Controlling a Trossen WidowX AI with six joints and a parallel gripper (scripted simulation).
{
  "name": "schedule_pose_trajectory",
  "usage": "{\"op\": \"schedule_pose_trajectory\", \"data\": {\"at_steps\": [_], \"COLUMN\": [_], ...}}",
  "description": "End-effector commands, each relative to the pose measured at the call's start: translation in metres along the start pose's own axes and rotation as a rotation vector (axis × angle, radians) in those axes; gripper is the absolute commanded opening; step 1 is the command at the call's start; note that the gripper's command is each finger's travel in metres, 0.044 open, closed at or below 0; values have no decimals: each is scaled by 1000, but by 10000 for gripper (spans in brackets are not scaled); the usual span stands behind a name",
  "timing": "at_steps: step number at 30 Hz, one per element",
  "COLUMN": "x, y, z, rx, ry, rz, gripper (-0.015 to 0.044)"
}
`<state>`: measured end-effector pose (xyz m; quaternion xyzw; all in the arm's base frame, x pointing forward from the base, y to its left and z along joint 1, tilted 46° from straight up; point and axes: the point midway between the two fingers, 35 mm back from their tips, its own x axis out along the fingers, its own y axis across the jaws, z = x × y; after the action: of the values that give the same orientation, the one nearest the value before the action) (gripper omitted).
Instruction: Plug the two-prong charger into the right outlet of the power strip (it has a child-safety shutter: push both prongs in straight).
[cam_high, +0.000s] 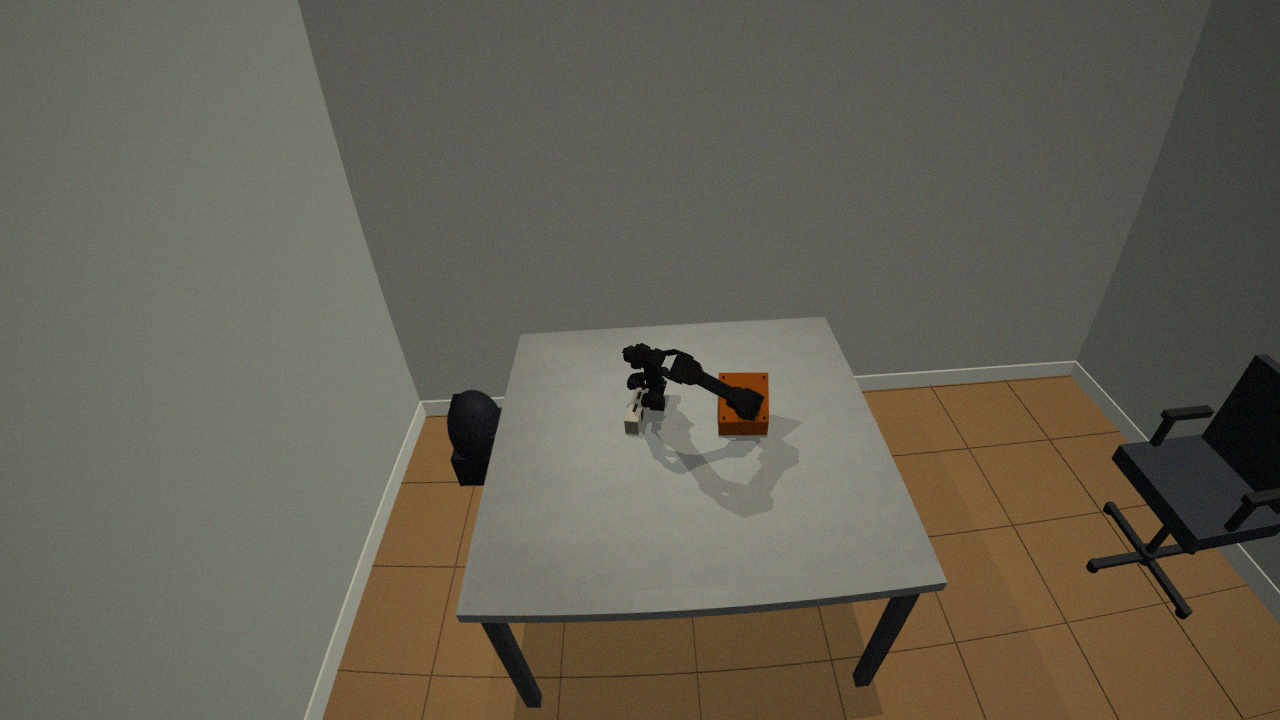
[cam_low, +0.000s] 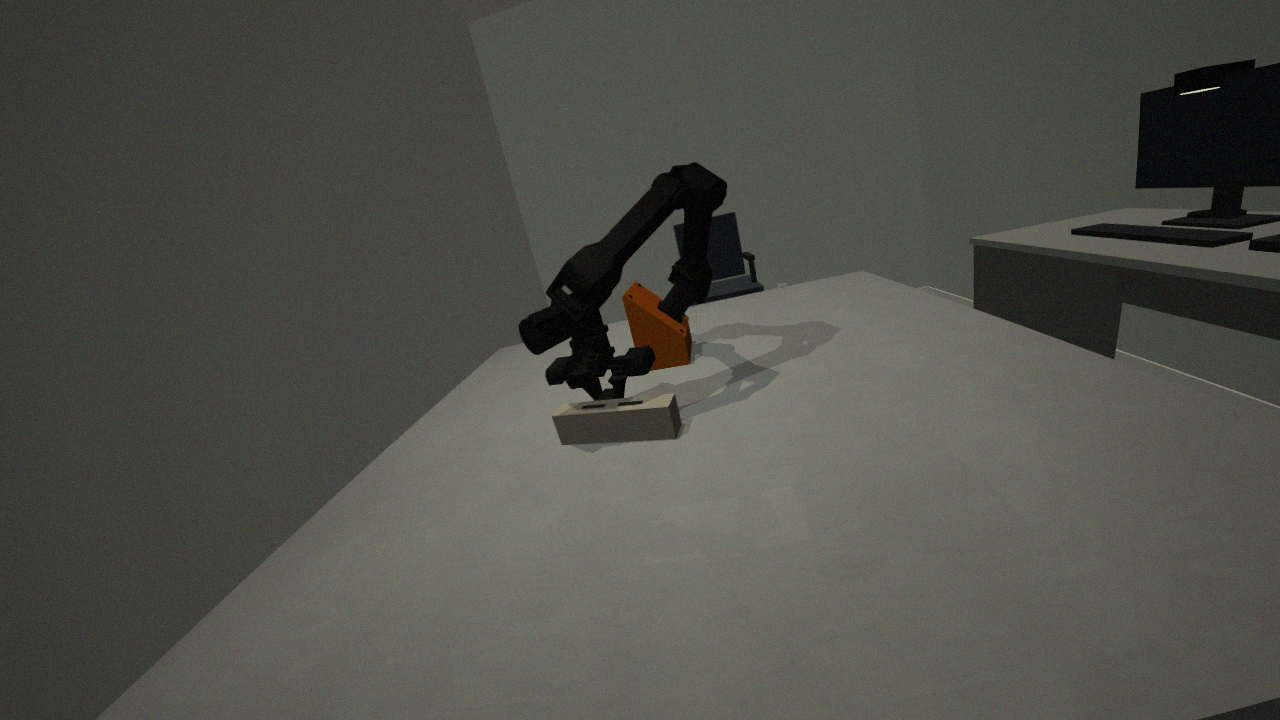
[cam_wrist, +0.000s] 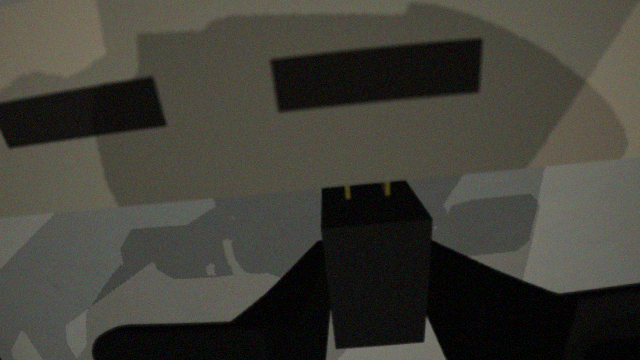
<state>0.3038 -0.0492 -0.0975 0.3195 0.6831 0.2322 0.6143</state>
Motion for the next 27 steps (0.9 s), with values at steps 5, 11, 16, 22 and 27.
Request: {"op": "schedule_pose_trajectory", "data": {"at_steps": [5, 11, 16, 22, 27], "x": [-1, -2, -2, -2, -2], "y": [1, 1, 1, 1, 1], "z": [3, 4, 5, 6, 7], "rx": [1, 1, 1, 1, 1], "ry": [-6, -6, -6, -6, -6], "rz": [3, 3, 3, 3, 3], "gripper": [0, 0, 0, 0, 0]}}
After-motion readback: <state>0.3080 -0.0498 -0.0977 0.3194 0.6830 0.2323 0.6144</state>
